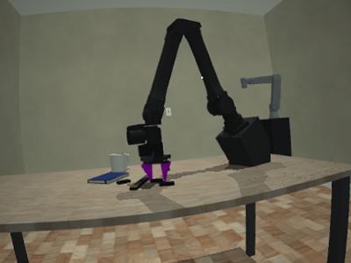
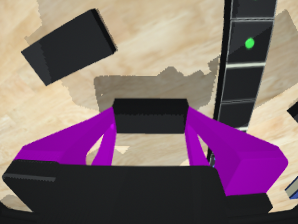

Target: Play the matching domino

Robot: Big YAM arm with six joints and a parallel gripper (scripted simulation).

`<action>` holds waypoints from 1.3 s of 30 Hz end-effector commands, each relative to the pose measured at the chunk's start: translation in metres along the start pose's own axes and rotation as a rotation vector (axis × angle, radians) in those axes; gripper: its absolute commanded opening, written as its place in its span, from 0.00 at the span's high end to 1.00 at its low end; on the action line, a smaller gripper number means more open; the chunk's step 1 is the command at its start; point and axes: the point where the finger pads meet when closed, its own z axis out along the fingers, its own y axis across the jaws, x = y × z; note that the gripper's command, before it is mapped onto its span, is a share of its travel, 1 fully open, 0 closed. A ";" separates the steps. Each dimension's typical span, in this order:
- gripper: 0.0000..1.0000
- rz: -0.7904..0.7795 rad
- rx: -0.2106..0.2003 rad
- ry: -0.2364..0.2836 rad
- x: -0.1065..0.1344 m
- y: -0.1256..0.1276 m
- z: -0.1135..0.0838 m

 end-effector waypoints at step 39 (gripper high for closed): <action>0.52 -0.002 0.010 -0.004 -0.004 -0.001 -0.075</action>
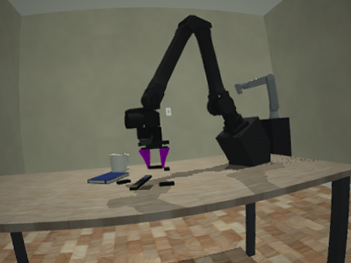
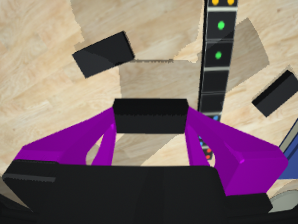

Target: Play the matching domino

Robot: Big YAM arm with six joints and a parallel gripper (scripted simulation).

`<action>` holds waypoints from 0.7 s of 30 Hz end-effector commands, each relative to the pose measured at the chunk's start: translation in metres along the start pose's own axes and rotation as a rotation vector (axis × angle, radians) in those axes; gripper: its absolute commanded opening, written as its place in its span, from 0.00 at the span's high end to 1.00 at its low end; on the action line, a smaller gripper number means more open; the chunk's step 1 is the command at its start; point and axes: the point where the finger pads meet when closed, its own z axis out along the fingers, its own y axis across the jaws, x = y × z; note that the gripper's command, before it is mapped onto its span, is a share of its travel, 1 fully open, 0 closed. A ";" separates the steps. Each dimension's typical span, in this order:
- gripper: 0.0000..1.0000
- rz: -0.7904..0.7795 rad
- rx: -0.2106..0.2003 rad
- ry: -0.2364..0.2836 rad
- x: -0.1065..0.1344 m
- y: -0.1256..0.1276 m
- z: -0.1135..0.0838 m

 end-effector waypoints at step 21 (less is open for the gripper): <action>0.52 0.028 0.014 0.025 0.015 -0.008 -0.071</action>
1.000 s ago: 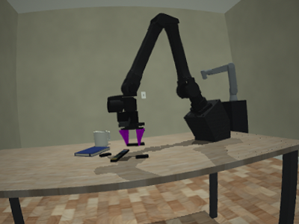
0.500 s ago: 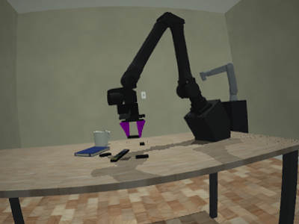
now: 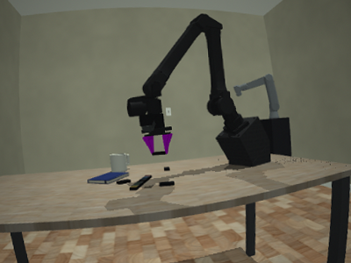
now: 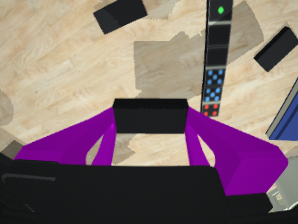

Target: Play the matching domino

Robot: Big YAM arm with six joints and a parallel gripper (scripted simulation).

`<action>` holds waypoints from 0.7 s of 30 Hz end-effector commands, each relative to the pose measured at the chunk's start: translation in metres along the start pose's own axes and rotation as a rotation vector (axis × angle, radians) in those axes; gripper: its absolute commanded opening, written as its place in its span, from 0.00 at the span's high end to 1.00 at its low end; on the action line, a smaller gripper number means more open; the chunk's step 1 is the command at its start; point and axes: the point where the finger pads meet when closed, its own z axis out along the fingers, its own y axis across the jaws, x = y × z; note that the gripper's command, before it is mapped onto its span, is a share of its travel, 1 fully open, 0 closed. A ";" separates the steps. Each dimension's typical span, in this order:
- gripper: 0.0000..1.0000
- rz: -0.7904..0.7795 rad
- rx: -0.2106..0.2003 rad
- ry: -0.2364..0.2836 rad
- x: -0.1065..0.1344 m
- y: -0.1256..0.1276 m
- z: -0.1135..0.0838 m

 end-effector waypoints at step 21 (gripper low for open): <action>0.52 -0.011 0.052 -0.048 -0.017 -0.026 -0.028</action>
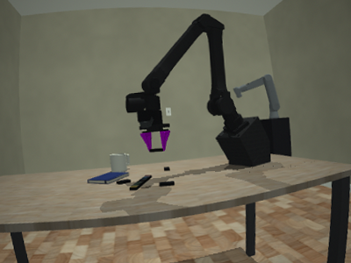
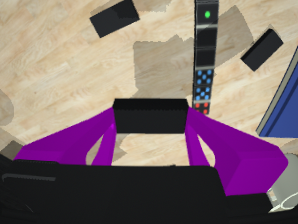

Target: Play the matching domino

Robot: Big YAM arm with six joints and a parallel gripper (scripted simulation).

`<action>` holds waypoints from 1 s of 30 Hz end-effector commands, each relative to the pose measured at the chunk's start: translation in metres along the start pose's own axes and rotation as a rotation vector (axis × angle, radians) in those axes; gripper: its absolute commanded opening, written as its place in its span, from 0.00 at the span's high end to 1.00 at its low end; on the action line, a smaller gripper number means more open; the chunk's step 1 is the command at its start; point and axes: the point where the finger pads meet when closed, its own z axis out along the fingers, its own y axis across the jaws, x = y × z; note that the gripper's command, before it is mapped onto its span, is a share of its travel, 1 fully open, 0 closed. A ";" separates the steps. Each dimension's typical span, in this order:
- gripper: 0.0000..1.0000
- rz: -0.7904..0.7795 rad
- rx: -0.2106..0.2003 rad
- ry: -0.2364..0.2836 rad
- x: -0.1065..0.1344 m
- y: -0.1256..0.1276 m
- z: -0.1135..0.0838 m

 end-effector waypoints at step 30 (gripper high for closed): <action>0.52 -0.011 0.046 -0.042 -0.018 -0.025 -0.017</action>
